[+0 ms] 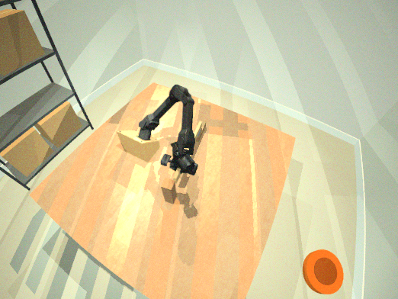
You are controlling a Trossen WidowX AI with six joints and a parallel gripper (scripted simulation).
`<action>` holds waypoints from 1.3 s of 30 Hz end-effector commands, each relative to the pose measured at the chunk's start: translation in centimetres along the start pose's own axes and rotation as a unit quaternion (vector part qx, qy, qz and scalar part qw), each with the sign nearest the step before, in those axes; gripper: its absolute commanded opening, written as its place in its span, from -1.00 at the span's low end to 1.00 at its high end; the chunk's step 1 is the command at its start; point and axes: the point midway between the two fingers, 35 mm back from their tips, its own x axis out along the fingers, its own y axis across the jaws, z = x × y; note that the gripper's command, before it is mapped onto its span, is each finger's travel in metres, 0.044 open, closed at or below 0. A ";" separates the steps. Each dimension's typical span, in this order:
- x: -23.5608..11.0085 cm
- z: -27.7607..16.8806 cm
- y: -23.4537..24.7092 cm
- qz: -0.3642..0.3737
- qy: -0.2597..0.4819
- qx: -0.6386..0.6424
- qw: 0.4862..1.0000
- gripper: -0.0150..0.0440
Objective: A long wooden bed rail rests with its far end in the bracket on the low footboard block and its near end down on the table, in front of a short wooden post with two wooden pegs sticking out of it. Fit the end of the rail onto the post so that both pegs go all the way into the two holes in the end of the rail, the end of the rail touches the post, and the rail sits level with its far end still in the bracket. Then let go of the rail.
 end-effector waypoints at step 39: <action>-0.2 -1.4 -0.1 -0.002 0.003 -0.001 1.000 -0.49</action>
